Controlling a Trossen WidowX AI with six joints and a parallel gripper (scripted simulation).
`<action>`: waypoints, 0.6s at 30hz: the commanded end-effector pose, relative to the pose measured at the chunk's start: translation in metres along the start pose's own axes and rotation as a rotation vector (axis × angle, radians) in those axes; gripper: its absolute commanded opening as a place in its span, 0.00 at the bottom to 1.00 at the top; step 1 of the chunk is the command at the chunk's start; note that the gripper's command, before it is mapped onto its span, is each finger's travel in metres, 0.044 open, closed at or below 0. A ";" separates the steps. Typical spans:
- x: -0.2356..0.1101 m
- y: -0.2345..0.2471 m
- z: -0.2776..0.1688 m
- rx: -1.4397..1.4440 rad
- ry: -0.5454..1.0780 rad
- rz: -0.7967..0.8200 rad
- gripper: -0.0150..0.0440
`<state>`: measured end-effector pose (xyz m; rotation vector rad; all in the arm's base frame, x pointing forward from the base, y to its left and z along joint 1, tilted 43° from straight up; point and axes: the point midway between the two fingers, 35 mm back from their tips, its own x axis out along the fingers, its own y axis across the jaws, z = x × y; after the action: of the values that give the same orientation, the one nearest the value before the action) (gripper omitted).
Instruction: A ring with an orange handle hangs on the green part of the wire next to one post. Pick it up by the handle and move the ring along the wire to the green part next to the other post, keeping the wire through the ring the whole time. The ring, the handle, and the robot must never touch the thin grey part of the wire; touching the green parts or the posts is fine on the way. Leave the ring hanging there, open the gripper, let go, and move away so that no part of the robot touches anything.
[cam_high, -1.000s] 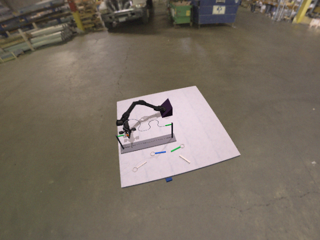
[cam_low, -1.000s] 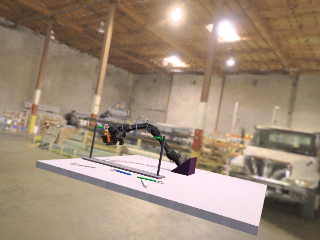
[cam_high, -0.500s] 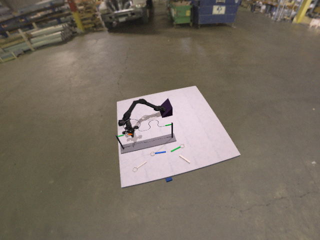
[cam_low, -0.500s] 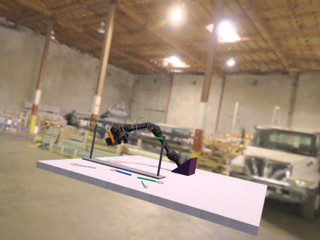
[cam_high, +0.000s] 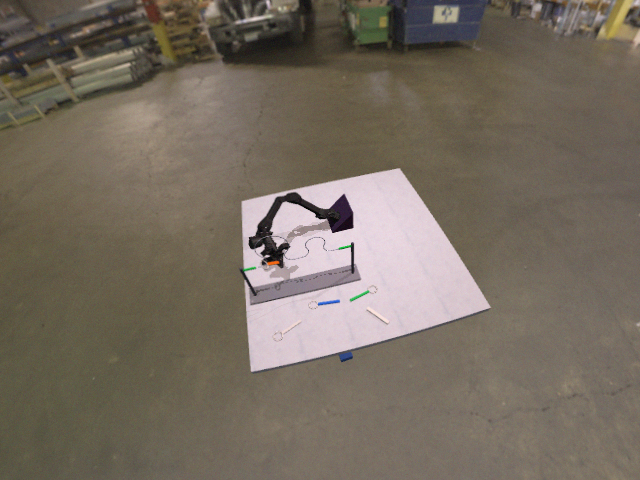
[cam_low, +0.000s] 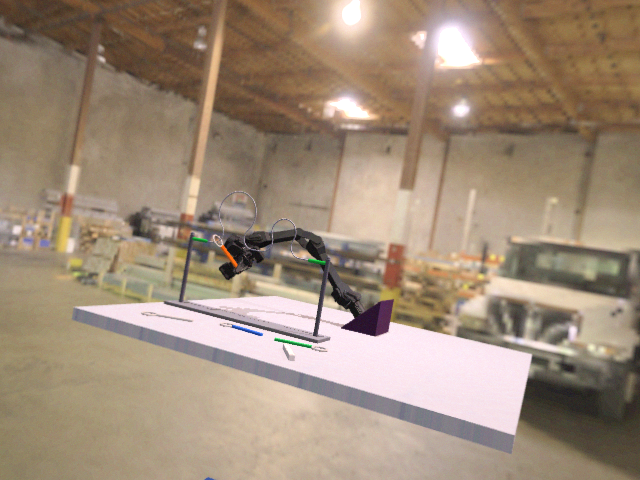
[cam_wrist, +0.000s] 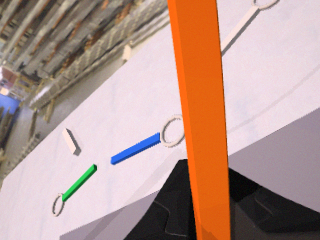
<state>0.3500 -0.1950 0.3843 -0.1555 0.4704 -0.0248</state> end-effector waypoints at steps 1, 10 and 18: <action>0.000 0.017 -0.001 0.096 0.002 0.057 0.00; -0.004 0.050 0.005 0.294 0.002 0.167 0.00; -0.010 0.077 0.016 0.470 0.002 0.265 0.00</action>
<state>0.3486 -0.1284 0.3887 0.2845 0.4700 0.0982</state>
